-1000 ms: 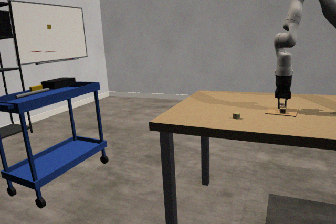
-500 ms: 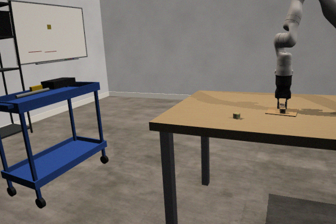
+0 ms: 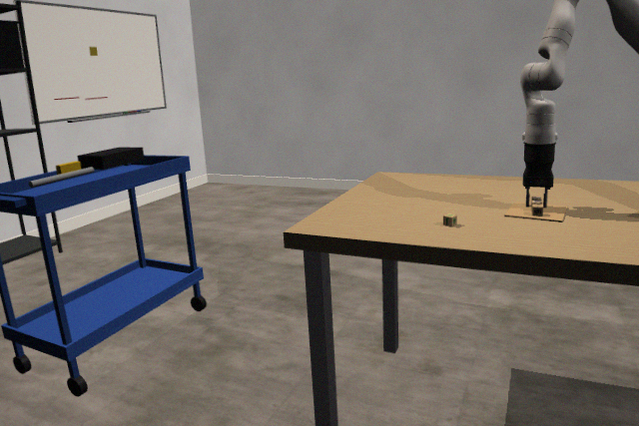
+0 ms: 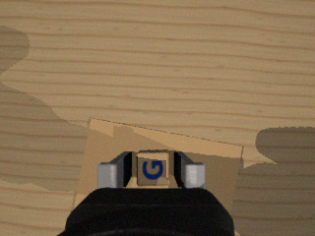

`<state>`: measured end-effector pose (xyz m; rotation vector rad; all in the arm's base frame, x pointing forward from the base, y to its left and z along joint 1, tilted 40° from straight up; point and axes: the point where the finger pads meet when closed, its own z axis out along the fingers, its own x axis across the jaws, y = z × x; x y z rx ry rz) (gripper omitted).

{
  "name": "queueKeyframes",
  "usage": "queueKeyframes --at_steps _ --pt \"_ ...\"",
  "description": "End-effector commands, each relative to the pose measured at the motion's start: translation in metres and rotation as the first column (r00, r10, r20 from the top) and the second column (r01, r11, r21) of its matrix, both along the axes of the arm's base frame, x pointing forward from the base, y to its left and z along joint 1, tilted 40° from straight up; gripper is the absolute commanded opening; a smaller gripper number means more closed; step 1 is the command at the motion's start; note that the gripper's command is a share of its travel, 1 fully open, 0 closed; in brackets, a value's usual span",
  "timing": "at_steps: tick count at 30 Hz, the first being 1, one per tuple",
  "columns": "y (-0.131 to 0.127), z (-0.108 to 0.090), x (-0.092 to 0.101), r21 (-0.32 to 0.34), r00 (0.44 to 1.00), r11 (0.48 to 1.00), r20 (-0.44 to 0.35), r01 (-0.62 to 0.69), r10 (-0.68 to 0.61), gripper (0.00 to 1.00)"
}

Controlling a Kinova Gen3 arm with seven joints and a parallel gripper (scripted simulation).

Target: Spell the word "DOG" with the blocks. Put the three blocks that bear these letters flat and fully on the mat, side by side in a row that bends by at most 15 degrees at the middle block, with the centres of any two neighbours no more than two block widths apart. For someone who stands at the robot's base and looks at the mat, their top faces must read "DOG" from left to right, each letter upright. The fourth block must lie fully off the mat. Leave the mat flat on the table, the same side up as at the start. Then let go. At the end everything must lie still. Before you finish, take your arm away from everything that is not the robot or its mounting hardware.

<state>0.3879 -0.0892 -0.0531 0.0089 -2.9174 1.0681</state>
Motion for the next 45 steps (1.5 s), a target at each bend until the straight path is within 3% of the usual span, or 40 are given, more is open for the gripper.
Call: queueKeyframes --at_steps 1,8,17,25,32,33,45 --pt "0.001 0.000 0.001 0.001 1.000 1.000 0.001 -0.001 0.001 0.79" --pt "0.008 0.009 0.001 0.001 1.000 1.000 0.001 -0.001 0.001 0.79" --pt "0.037 0.044 0.002 0.001 1.000 1.000 0.001 -0.001 0.001 0.79" --pt "0.054 0.063 0.003 0.001 1.000 1.000 0.001 -0.001 0.001 0.79" --pt "0.059 0.069 0.003 0.001 1.000 1.000 0.001 -0.001 0.001 0.79" --pt "0.059 0.069 0.003 0.001 1.000 1.000 0.001 -0.001 0.001 1.00" --pt "0.059 0.069 0.003 0.001 1.000 1.000 0.001 -0.001 0.001 1.00"
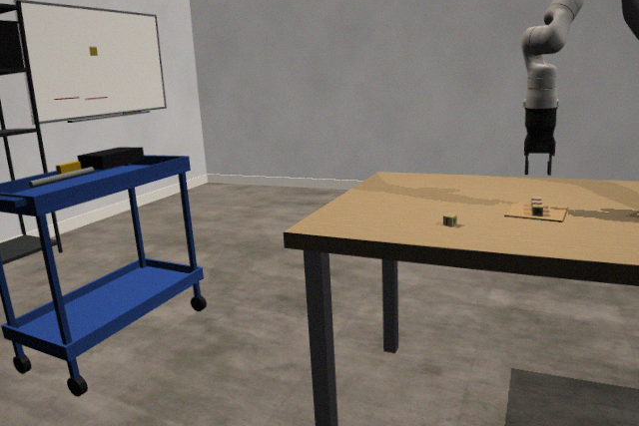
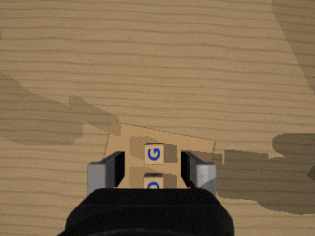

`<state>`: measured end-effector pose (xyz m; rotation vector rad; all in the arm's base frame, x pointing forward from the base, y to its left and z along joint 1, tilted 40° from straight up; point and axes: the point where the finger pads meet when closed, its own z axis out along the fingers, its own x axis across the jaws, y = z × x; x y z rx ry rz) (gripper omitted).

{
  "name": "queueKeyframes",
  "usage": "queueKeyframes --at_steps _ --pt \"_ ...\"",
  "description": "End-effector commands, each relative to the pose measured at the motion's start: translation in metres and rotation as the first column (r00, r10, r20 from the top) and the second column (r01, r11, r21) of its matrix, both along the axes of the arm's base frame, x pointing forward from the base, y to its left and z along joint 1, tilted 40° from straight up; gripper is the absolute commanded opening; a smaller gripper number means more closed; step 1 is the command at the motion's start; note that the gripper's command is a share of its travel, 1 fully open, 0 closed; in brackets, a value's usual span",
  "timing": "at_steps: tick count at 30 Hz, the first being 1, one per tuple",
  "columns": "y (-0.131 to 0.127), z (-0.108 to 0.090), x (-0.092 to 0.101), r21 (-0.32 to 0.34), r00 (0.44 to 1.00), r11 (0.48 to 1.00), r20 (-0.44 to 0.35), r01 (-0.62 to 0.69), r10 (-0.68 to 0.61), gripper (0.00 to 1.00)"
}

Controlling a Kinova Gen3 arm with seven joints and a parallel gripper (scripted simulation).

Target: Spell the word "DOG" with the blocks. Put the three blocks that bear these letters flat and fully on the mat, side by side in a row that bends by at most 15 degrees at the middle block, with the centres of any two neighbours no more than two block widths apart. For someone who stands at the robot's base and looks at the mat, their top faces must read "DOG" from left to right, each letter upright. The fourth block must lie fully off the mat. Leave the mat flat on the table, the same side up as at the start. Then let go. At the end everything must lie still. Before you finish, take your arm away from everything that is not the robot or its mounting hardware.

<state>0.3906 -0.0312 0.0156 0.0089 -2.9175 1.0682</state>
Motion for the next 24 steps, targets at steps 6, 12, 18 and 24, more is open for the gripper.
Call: queueKeyframes --at_steps 6,12,18,24 --pt "0.001 0.000 0.000 0.001 1.000 1.000 0.001 -0.001 0.001 1.00" --pt "0.001 0.001 0.000 0.001 1.000 1.000 0.001 -0.001 0.001 1.00" --pt "0.010 0.011 0.001 0.001 1.000 1.000 0.001 -0.001 0.001 1.00" --pt "0.026 0.030 0.002 0.001 1.000 1.000 0.001 -0.001 0.001 1.00"
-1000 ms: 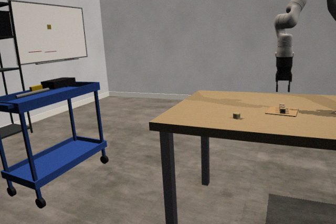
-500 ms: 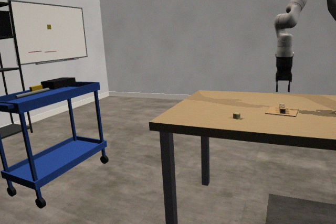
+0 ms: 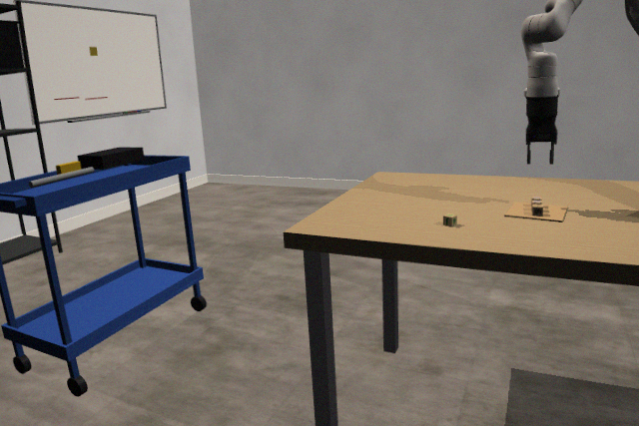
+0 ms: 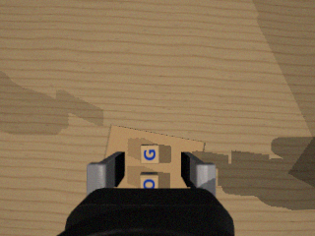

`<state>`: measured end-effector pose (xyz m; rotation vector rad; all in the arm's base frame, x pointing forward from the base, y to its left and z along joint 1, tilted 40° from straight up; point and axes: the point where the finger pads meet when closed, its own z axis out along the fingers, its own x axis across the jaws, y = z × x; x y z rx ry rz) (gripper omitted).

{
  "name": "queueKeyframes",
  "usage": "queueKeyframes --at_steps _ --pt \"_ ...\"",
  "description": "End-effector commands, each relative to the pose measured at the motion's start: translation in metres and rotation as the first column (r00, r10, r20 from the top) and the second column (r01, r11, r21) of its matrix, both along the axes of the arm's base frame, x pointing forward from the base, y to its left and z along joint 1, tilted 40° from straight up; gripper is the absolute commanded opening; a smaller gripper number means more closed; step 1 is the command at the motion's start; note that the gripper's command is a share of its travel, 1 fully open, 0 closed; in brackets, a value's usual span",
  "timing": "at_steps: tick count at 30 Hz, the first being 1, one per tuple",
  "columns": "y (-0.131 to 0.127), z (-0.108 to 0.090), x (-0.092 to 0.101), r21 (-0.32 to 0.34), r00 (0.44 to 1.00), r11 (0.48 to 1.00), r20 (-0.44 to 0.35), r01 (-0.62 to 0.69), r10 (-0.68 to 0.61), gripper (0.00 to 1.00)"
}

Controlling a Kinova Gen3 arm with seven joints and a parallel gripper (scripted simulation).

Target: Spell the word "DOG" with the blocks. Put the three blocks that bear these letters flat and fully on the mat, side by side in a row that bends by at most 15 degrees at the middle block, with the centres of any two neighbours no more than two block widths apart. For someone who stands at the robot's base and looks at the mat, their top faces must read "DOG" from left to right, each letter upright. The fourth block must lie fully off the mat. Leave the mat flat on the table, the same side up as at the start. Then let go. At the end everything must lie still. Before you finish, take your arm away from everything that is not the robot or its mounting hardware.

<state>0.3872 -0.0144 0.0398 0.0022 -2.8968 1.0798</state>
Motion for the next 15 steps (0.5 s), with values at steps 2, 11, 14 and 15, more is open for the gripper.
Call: queueKeyframes --at_steps 2,11,14,15 --pt "0.012 0.010 0.005 0.013 1.000 1.000 0.014 -0.010 0.010 1.00" --pt "0.037 0.039 0.006 0.013 1.000 1.000 0.014 -0.010 0.010 1.00" --pt "0.040 0.042 0.006 0.013 1.000 1.000 0.014 -0.010 0.010 1.00" --pt "0.040 0.043 0.006 0.013 1.000 1.000 0.014 -0.010 0.010 1.00"
